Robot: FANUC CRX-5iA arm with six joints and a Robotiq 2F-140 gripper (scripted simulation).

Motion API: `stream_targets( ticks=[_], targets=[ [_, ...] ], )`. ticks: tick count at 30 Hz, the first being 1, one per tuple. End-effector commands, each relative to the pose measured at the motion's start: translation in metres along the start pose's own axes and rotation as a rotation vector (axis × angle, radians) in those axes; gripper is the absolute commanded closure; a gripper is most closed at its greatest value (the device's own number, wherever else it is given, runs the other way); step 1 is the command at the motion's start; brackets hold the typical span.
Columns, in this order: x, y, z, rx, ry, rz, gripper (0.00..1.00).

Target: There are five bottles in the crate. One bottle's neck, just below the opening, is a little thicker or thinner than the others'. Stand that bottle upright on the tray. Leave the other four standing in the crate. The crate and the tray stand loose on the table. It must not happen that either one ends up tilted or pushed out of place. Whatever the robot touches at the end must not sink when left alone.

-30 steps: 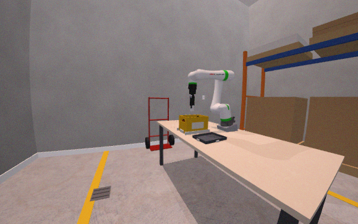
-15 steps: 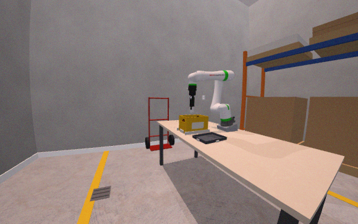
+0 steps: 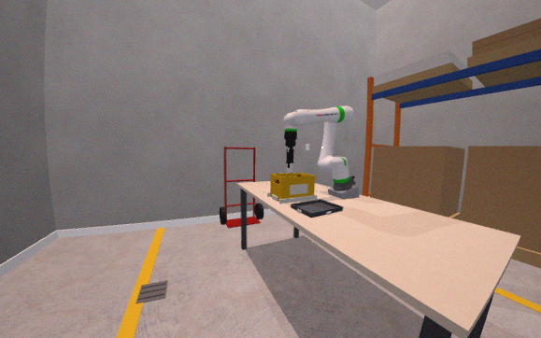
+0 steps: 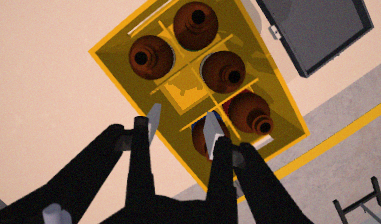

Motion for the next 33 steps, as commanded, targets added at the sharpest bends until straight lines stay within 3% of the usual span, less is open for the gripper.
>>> stream_targets(
  ticks=[1, 33],
  targets=[
    [-0.0005, 0.0001, 0.0008, -0.001, -0.002, 0.000, 0.56],
    [-0.0009, 0.0003, 0.0070, -0.001, -0.002, 0.000, 0.56]
  ],
)
Point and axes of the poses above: the point where the finger pads meet when closed, its own z axis out along the fingers, its own y axis across the jaws, x = y × z, the point moved 6 cm from there along -z, back along the fingers
